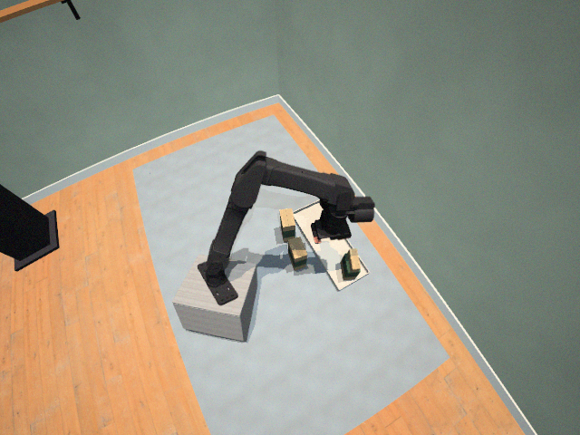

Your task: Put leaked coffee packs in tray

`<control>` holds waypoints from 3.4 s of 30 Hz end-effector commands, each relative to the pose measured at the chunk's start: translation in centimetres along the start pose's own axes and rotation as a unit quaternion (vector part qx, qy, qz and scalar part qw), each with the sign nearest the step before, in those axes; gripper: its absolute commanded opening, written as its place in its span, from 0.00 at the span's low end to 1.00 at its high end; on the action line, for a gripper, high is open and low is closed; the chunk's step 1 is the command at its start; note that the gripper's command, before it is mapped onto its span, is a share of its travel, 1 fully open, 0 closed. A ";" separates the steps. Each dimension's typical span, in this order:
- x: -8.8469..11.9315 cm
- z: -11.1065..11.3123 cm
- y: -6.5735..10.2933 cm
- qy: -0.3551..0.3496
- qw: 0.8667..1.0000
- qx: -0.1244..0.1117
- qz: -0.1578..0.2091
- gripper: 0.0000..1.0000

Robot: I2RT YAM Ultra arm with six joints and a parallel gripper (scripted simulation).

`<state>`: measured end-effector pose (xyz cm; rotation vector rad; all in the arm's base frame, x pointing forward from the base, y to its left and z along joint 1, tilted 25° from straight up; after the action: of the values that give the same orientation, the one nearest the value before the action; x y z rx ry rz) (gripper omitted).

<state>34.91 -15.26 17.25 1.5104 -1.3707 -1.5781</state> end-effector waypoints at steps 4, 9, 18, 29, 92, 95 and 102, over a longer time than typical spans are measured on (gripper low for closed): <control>-2.7 5.0 -0.6 0.053 0.998 0.029 0.006 0.78; -3.7 8.2 -1.6 0.073 0.997 0.029 0.007 0.78; -3.9 9.5 -2.1 0.080 0.996 0.029 0.006 0.78; -4.0 9.4 -2.1 0.079 0.996 0.030 0.007 0.78; -3.9 8.5 -5.7 0.071 0.997 0.030 0.006 0.78; -3.9 8.5 -5.8 0.071 0.997 0.030 0.006 0.78; -3.8 9.4 -7.0 0.069 0.997 0.016 0.003 0.78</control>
<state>28.54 -7.21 11.63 1.6052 -1.3435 -1.4080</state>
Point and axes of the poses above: the point where the finger pads meet when closed, its own y axis back along the fingers, its own z axis across the jaws, x = y × z, the point moved 5 cm from there along y, back along the fingers, and after that the axes turned 9 degrees about y, right-handed, at the moved point
